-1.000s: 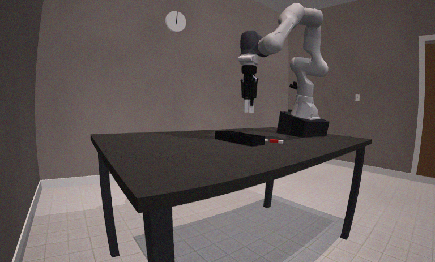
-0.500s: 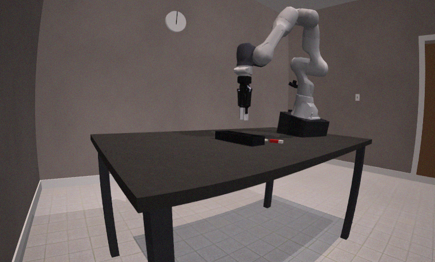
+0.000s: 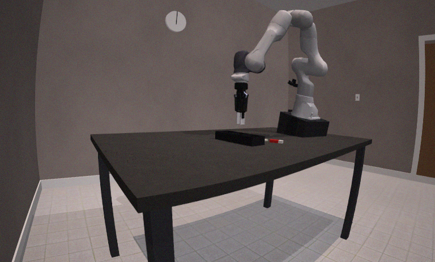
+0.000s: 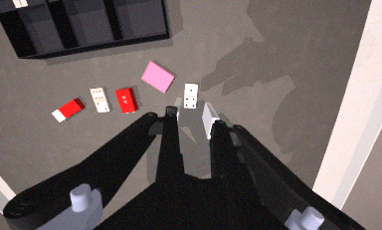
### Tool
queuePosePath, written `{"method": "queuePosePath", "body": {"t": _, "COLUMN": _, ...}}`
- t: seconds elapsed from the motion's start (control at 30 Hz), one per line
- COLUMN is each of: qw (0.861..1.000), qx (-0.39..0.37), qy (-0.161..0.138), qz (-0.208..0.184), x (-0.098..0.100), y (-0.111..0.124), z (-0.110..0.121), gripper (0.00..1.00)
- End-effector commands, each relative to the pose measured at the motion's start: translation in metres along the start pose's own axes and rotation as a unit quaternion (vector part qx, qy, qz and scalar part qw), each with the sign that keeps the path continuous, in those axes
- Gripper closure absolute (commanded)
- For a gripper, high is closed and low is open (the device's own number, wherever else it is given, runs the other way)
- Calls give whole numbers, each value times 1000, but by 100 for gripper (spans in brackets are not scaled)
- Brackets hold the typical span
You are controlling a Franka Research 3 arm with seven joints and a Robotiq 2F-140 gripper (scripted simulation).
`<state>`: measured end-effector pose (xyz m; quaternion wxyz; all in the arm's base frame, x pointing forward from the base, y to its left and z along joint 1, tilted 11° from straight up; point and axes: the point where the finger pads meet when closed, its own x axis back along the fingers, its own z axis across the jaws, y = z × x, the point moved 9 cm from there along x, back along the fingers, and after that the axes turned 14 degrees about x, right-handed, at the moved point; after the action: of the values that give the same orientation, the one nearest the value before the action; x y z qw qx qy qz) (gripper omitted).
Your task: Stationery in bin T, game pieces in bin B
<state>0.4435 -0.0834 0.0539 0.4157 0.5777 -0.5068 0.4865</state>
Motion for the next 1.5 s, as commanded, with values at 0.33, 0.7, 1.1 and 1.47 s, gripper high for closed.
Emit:
{"method": "queuePosePath", "body": {"t": 0.33, "qw": 999, "qx": 47, "qy": -2, "qz": 11, "x": 1, "y": -4, "z": 1, "gripper": 75}}
{"method": "queuePosePath", "body": {"t": 0.7, "qw": 999, "qx": 47, "qy": -2, "qz": 11, "x": 1, "y": -3, "z": 0, "gripper": 75}}
{"method": "queuePosePath", "body": {"t": 1.1, "qw": 999, "qx": 47, "qy": -2, "qz": 11, "x": 1, "y": -2, "z": 0, "gripper": 75}}
{"method": "queuePosePath", "body": {"t": 1.47, "qw": 999, "qx": 47, "qy": -2, "qz": 11, "x": -19, "y": -2, "z": 0, "gripper": 75}}
